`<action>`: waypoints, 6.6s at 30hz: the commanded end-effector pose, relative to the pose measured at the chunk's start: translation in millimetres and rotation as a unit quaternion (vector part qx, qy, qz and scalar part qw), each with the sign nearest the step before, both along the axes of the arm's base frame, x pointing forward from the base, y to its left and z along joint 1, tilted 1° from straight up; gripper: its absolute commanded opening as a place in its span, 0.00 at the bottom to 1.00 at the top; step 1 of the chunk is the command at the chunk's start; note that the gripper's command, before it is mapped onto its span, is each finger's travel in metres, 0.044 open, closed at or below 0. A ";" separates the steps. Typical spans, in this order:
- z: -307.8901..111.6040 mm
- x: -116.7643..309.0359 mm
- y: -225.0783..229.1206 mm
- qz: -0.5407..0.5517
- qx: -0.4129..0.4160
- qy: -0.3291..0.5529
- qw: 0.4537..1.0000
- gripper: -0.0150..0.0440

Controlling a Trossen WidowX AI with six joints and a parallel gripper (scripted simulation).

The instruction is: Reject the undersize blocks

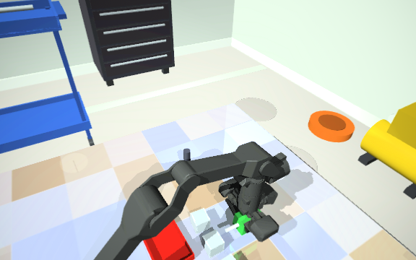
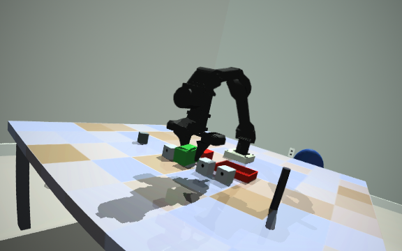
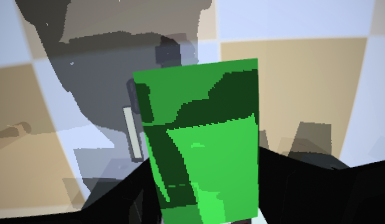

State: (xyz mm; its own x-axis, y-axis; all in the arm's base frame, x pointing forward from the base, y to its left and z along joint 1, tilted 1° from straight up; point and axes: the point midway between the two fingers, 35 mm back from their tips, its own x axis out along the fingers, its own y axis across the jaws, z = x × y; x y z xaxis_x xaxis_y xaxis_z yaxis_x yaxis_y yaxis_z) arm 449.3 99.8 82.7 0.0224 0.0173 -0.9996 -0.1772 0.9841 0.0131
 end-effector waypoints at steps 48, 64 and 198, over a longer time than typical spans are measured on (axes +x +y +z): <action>-43.3 15.8 -62.0 0.023 0.003 -0.011 1.000 0.25; -45.2 12.4 -62.7 0.023 0.005 -0.021 1.000 0.25; -46.0 14.1 -61.9 0.023 0.010 -0.046 0.999 0.25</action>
